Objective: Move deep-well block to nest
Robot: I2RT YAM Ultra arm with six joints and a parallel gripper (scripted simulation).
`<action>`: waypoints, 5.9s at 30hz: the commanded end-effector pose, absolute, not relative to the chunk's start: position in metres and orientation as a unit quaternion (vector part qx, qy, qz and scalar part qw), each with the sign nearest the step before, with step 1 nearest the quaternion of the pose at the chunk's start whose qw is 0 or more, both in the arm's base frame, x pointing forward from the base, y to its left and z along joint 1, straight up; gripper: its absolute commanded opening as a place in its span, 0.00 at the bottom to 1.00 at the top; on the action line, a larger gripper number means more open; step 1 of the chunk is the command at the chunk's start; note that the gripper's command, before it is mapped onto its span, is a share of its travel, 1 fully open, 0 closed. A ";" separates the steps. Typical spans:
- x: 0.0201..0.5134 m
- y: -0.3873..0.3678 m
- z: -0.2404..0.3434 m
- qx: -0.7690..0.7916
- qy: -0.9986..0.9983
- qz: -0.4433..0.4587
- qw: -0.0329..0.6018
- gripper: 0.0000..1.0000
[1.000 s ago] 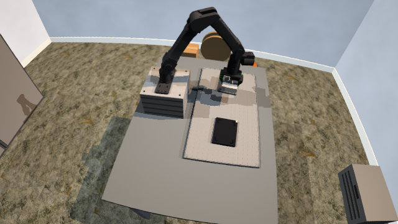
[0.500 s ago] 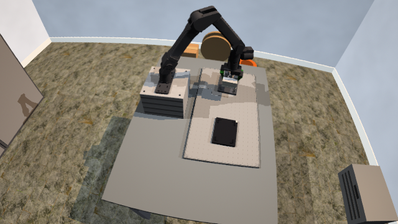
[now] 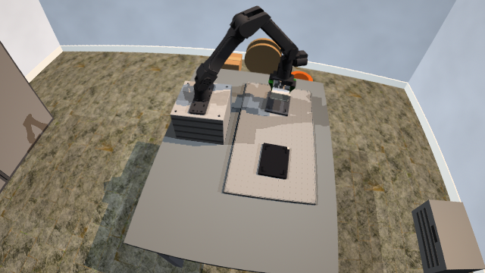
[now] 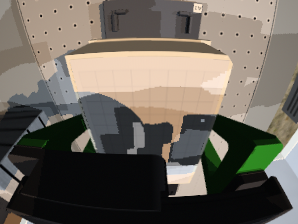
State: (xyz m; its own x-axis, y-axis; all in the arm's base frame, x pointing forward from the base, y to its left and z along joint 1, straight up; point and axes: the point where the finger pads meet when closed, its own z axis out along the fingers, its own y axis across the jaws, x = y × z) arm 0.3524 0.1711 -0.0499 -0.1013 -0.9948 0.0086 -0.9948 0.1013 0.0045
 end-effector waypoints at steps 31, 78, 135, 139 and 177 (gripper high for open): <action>0.359 0.191 -0.042 0.663 -0.748 0.003 -0.005 0.00; 0.359 0.190 -0.048 0.663 -0.748 0.003 -0.005 0.00; 0.363 0.191 -0.117 0.663 -0.748 0.003 -0.004 0.00; 0.362 0.191 -0.117 0.663 -0.748 0.003 -0.004 0.00; 0.360 0.190 -0.122 0.663 -0.748 0.003 -0.004 0.00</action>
State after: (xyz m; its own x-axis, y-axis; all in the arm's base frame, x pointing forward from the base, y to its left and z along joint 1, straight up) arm 0.3564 0.1881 -0.1262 -0.1197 -0.9928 0.0080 -0.9928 0.1197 0.0024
